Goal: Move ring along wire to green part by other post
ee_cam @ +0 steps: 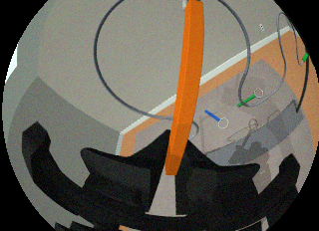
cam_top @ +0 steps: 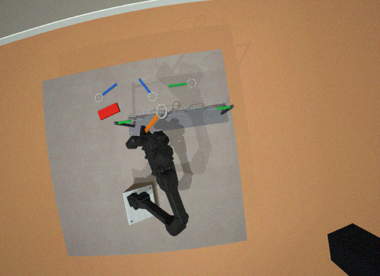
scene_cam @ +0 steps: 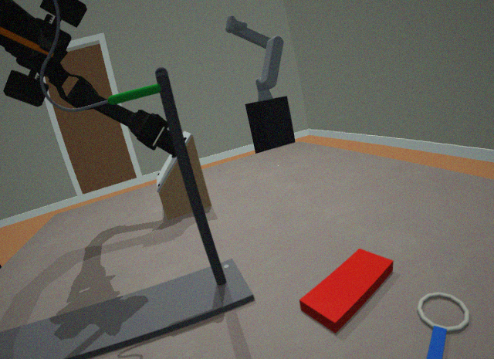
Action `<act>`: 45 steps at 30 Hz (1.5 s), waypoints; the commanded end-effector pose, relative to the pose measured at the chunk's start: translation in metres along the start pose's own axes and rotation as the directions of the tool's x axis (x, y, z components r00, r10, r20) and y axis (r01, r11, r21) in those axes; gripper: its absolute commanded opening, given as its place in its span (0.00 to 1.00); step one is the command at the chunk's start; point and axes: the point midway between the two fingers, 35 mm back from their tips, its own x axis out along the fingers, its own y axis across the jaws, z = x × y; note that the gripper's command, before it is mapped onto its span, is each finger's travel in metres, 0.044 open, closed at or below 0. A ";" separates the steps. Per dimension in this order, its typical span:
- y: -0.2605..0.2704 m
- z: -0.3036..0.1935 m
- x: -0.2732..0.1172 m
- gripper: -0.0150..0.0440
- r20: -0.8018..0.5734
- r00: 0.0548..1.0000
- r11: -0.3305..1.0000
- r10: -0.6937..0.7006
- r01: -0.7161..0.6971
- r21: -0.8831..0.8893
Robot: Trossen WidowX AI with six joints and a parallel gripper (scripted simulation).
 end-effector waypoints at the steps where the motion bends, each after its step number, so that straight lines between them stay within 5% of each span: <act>1: -0.001 0.000 0.000 0.00 0.008 1.000 0.998 -0.025 0.025 -0.053; 45: -0.021 0.005 0.000 0.00 0.140 0.958 0.823 -0.252 0.288 -0.489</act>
